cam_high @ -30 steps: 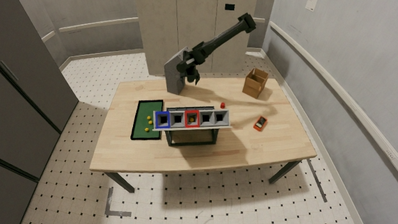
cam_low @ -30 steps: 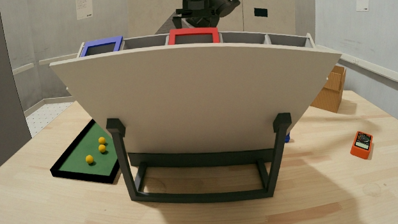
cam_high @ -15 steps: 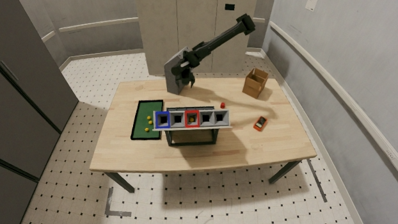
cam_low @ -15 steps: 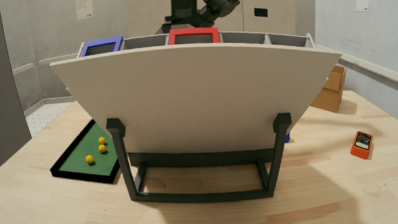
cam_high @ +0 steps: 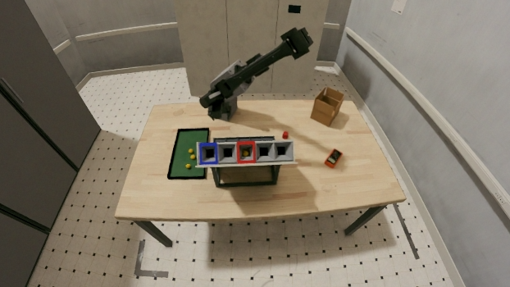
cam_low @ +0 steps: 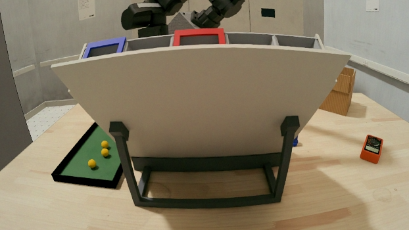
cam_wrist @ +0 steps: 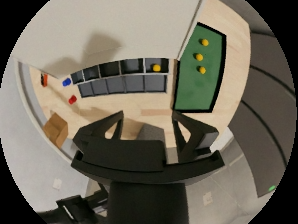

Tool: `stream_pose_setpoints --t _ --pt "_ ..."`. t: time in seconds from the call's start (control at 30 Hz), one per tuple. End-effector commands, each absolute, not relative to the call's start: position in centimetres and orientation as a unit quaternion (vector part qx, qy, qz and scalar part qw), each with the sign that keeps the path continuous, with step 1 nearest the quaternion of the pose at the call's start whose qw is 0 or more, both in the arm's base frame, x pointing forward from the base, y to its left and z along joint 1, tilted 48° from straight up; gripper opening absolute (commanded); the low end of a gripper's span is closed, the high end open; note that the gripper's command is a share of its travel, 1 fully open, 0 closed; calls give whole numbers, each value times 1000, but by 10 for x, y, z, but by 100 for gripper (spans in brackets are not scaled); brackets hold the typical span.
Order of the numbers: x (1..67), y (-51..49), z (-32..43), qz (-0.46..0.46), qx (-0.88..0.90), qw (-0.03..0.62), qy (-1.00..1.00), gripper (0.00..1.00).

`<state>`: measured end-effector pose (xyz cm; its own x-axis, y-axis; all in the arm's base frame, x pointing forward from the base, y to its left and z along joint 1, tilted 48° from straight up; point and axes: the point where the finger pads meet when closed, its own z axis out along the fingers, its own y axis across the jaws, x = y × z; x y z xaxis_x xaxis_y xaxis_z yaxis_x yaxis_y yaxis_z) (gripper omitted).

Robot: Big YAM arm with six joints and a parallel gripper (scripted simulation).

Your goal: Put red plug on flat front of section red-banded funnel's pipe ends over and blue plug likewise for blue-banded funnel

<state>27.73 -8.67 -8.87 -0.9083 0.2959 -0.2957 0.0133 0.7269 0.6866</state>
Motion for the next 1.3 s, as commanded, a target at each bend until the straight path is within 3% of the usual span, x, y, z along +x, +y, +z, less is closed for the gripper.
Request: stream_pose_setpoints --t 0.0,0.37,0.87,1.27 --pt "294 -108 -94 345 76 219 910 80" --pt "298 -115 -117 356 85 204 908 80" --pt "341 -199 -213 361 88 196 907 80" --pt "348 -214 -229 361 94 196 907 80"
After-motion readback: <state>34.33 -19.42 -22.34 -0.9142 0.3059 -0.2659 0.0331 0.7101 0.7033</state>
